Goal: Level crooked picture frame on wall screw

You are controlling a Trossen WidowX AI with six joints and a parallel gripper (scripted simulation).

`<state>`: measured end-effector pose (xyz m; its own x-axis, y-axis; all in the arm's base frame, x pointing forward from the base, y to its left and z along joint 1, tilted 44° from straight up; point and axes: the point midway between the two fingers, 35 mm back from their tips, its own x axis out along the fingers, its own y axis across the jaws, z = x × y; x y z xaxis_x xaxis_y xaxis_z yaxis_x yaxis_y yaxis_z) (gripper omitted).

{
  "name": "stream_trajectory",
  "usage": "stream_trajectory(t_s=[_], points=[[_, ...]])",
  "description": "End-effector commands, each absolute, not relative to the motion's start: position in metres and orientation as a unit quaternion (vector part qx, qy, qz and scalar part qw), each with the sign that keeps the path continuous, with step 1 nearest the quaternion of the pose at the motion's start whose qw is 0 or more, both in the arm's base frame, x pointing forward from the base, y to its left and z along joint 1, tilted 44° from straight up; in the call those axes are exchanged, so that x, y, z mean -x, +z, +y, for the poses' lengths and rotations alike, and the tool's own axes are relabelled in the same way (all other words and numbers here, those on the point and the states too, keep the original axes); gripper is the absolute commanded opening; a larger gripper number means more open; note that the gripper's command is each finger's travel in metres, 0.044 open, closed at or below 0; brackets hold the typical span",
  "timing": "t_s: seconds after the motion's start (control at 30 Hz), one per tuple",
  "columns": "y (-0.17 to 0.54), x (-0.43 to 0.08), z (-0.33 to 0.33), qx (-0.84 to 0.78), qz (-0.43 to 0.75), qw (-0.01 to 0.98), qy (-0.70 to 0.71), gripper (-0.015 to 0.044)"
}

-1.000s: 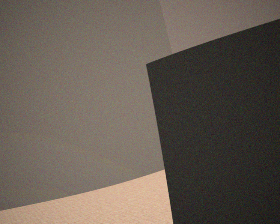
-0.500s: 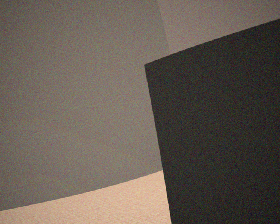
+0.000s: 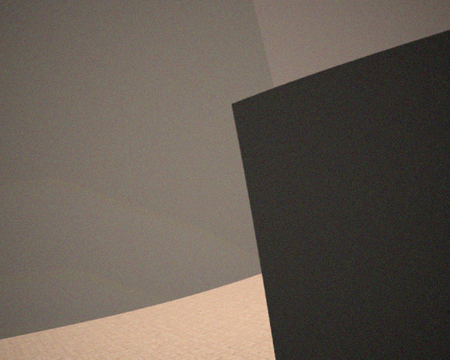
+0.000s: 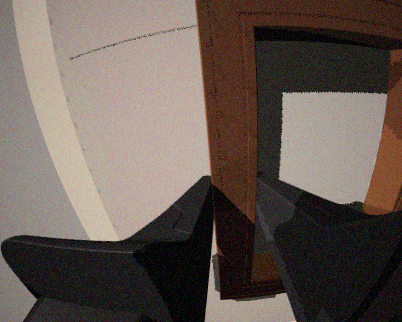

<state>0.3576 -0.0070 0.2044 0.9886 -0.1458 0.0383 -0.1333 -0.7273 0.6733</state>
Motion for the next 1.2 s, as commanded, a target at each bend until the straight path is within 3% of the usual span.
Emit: stream_trajectory(t_s=[0.0,0.33,0.67,0.83,1.17], points=[[0.204,-0.358,-0.007,-0.924,-0.075,0.375,-0.010,0.0000],[0.204,-0.358,-0.007,-0.916,-0.074,0.394,-0.012,0.0000],[0.204,-0.358,-0.007,-0.918,-0.075,0.388,-0.011,0.0260],[0.206,-0.353,-0.005,-0.921,-0.075,0.383,-0.011,0.0260],[0.207,-0.281,0.009,-0.948,-0.077,0.307,-0.007,0.0260]])
